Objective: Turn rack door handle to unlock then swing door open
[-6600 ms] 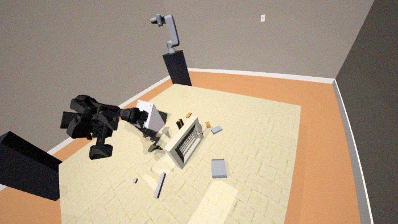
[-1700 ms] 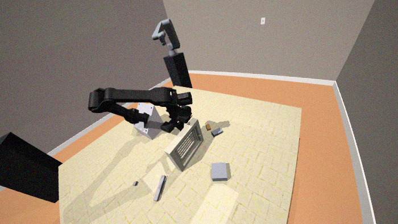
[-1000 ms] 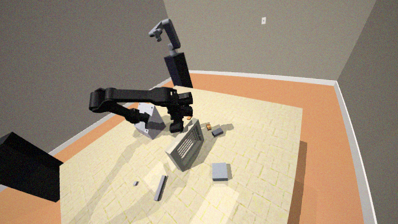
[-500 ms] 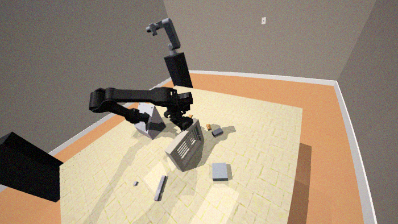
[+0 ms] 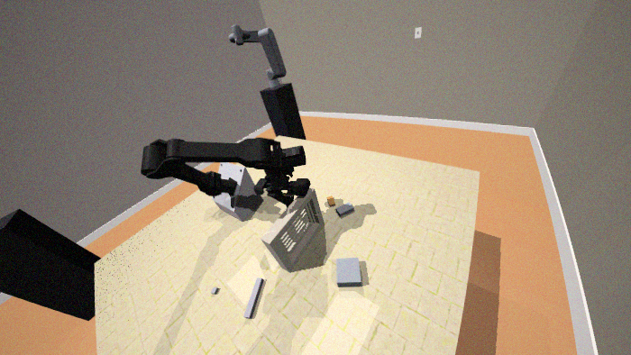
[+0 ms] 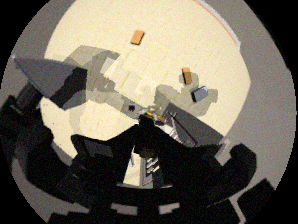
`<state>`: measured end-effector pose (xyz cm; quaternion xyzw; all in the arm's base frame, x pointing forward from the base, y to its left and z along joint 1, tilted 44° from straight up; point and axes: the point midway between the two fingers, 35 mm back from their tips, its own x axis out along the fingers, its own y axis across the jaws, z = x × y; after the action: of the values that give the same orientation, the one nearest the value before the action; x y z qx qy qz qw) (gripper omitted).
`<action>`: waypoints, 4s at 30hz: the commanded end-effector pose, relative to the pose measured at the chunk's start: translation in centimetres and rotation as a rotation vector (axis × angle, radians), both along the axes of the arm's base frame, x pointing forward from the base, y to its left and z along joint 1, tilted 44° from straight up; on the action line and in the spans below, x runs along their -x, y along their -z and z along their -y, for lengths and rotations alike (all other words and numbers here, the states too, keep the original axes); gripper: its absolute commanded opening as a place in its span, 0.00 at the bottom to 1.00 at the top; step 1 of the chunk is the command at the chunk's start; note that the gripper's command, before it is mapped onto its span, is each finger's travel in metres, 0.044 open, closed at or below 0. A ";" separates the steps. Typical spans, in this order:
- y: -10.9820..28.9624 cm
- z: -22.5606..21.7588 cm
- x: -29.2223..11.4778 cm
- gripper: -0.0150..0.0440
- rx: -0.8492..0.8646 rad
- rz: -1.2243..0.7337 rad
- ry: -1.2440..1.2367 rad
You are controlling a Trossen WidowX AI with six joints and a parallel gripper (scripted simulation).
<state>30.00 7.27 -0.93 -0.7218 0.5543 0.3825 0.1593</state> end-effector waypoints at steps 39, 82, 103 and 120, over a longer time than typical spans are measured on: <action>0.0 0.0 0.0 0.74 -0.108 0.803 0.859; 0.0 0.0 0.0 0.74 -0.309 2.249 2.410; 0.0 0.0 0.0 0.42 -0.340 2.468 2.644; 0.0 0.0 0.0 0.28 -0.339 2.465 2.641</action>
<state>30.00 7.26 -0.93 -0.3293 -0.2365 0.6306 -0.6618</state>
